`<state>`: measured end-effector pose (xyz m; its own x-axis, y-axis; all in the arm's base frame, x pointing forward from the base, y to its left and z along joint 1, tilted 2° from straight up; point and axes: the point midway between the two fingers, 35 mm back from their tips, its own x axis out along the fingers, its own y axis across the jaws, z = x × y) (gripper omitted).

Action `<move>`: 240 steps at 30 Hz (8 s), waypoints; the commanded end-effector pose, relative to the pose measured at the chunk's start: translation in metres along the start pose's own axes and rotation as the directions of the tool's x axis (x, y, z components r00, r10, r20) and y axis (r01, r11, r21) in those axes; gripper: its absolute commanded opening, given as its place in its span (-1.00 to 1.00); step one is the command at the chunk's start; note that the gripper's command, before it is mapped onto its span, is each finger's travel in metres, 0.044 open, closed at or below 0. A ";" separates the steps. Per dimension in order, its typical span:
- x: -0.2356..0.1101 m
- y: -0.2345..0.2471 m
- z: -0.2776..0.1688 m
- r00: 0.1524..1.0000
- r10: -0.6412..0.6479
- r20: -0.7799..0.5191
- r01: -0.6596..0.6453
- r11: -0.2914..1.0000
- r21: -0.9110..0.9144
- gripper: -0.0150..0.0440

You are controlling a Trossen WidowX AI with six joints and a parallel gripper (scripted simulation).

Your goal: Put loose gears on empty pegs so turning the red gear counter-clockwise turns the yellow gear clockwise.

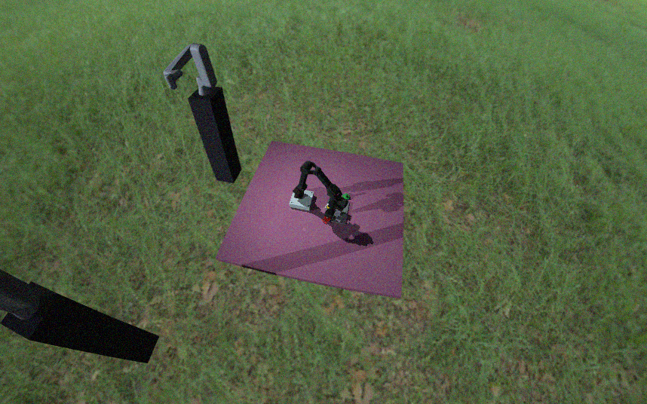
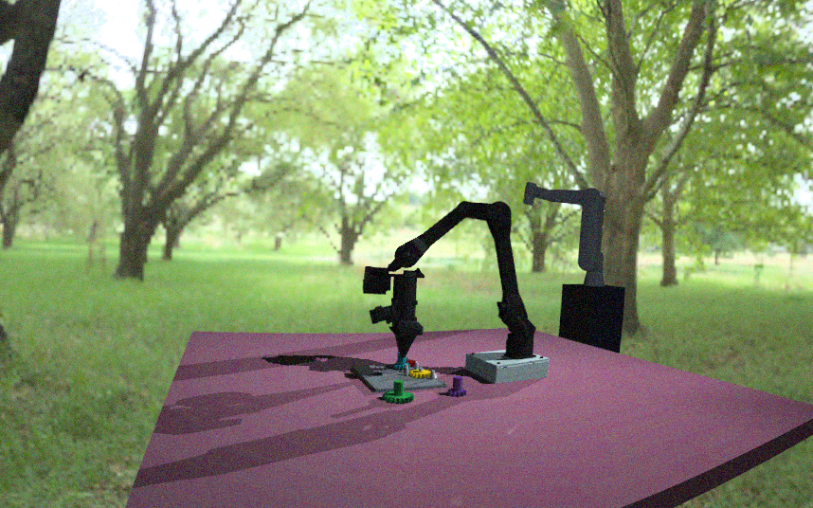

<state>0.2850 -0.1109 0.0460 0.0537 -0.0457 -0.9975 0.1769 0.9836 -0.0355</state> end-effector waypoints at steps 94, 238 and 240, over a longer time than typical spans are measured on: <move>0.005 0.208 -0.089 1.000 0.022 -0.011 -0.011 0.818 0.575 1.00; -0.108 0.161 -0.051 1.000 0.012 -0.002 -0.009 0.814 0.581 -0.49; -0.106 0.158 -0.049 1.000 0.010 -0.001 -0.008 0.815 0.580 -0.49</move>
<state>0.2571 0.0662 0.1500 0.0666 -0.0242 -0.9975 0.7173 0.6961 0.0310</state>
